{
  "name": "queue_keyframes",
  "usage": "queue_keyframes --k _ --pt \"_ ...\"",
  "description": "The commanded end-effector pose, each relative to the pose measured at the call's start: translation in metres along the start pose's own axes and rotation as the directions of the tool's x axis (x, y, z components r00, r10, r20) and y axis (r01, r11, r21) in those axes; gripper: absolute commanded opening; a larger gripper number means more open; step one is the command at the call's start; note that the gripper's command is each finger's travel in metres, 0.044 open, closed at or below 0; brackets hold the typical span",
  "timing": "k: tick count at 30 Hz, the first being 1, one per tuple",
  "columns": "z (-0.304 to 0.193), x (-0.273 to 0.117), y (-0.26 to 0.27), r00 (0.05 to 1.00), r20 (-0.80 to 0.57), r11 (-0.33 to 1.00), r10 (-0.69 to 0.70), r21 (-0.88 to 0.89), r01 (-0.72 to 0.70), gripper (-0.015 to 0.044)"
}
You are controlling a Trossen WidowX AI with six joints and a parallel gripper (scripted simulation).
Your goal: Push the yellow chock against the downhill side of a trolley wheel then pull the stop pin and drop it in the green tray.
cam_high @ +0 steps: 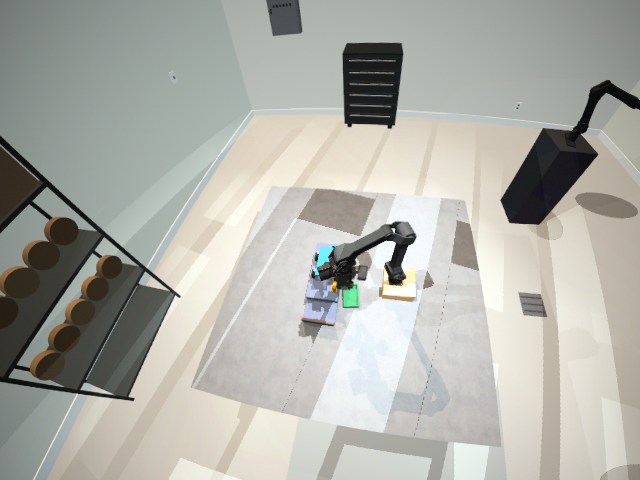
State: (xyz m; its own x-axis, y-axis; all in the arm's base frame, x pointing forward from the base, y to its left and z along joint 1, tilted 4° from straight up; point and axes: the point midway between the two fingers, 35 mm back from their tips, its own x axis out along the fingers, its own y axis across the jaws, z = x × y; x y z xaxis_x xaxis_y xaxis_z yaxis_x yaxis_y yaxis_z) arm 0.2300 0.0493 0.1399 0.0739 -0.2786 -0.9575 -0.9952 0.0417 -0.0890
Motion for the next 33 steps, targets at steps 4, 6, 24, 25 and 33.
queue_keyframes --k 4,6,24,25,33 --pt "0.027 -0.005 0.001 1.0 0.003 1.0 -0.001 0.005 0.001 0.0" --pt "0.035 -0.006 0.001 1.0 0.004 1.0 -0.001 0.005 0.001 0.0" --pt "0.039 -0.007 0.003 0.998 0.064 0.942 -0.025 -0.334 0.045 0.0" --pt "0.038 -0.007 0.003 0.997 0.07 0.931 -0.028 -0.362 0.051 0.0" --pt "0.037 -0.007 0.003 0.993 0.111 0.811 -0.048 -0.576 0.104 0.0"
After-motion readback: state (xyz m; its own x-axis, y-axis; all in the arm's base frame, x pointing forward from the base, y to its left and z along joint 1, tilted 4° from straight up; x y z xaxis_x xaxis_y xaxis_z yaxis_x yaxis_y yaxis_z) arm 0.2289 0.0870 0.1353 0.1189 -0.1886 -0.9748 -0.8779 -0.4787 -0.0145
